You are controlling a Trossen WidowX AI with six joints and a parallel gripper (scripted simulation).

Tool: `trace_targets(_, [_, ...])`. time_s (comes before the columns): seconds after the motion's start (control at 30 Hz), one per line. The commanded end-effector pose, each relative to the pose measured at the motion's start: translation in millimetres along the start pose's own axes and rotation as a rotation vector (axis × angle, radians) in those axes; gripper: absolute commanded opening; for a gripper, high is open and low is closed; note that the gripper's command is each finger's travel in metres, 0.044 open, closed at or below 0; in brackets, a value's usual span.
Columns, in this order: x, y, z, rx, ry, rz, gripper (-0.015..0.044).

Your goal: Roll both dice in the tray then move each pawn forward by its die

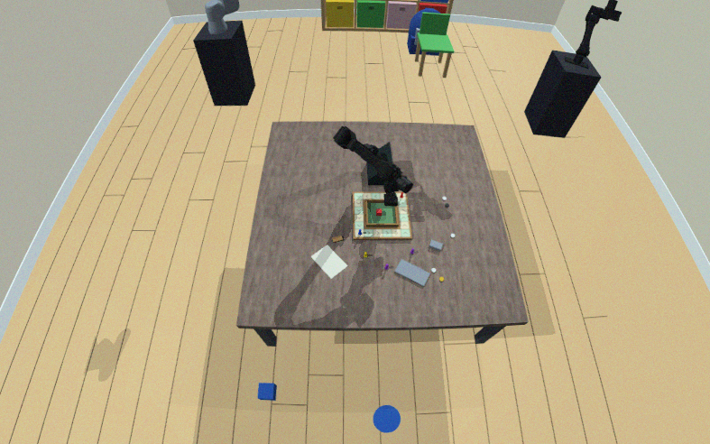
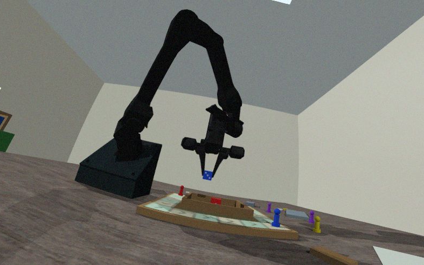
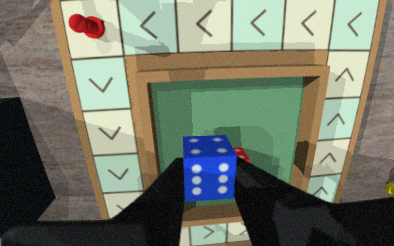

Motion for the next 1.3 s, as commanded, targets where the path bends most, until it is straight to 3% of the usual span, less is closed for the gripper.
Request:
trace_targets(0.0, [2, -2, 2, -0.006, 0.026, 0.003, 0.0000])
trace_targets(0.47, [0, -25, -37, -0.427, 0.027, 0.135, 0.0000])
trace_targets(0.9, [12, -50, -69, -0.830, 0.025, 0.024, 0.0000])
trace_targets(1.03, [12, -50, -72, -0.848, 0.025, 0.012, 0.0000])
trace_targets(1.27, [-3, -10, -97, -0.848, 0.024, 0.012, 0.0000])
Point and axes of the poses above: the point midway between the two fingers, 35 mm back from their tips, its own y axis back along the fingers, its own x axis across the jaws, z = x × y, the point moved 10 cm from there along y, back along the fingers
